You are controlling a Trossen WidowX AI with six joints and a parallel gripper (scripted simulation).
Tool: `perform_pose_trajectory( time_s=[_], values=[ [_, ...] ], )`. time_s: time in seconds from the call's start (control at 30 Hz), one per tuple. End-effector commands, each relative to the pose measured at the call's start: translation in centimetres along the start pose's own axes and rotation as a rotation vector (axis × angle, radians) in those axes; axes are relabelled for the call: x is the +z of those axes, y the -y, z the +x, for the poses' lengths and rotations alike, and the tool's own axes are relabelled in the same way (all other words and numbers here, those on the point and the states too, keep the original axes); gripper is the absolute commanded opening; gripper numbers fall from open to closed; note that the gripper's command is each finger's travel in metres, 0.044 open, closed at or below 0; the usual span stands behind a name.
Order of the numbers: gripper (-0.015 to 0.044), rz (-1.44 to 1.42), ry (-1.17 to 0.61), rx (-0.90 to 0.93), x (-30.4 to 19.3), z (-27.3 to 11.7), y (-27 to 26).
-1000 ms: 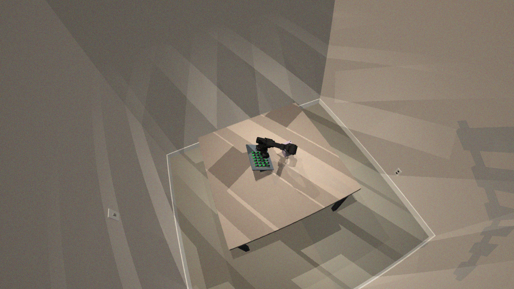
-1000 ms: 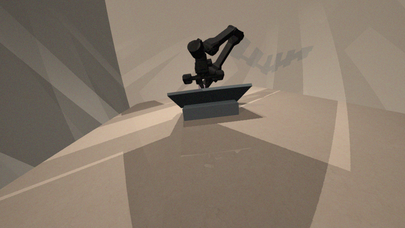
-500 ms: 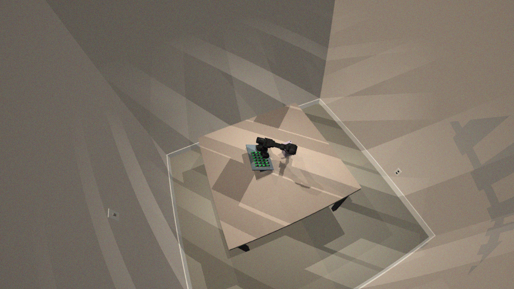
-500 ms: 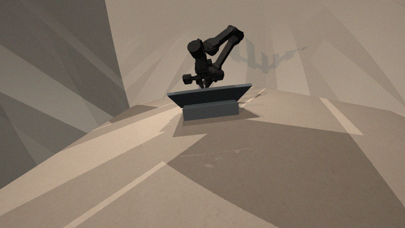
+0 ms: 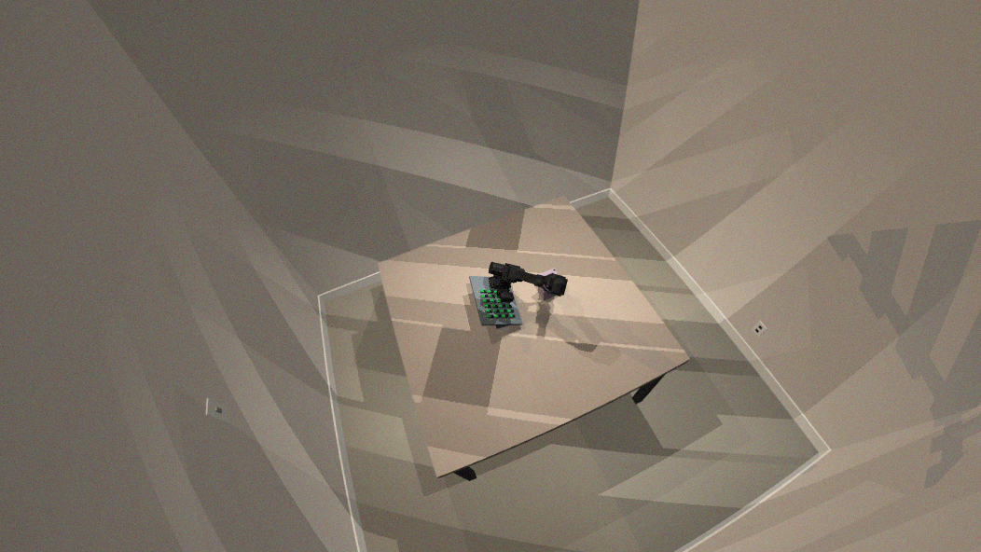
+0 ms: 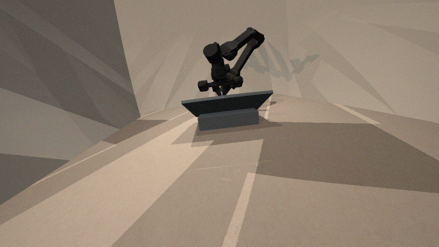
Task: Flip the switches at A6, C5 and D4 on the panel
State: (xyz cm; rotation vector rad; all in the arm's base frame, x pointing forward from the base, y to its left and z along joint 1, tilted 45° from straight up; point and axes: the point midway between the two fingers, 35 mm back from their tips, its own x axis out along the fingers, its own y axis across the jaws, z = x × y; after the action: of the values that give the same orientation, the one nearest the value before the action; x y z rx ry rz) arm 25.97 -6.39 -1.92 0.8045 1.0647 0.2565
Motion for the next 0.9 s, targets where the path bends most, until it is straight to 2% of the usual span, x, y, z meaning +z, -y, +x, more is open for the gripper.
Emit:
perform_pose_trajectory(
  time_s=[0.0,0.87],
  values=[
    [0.0,0.006,-0.003,-0.003,-0.12,0.1,0.05],
    [0.0,0.006,-0.003,-0.002,-0.11,0.45,0.05]
  ],
)
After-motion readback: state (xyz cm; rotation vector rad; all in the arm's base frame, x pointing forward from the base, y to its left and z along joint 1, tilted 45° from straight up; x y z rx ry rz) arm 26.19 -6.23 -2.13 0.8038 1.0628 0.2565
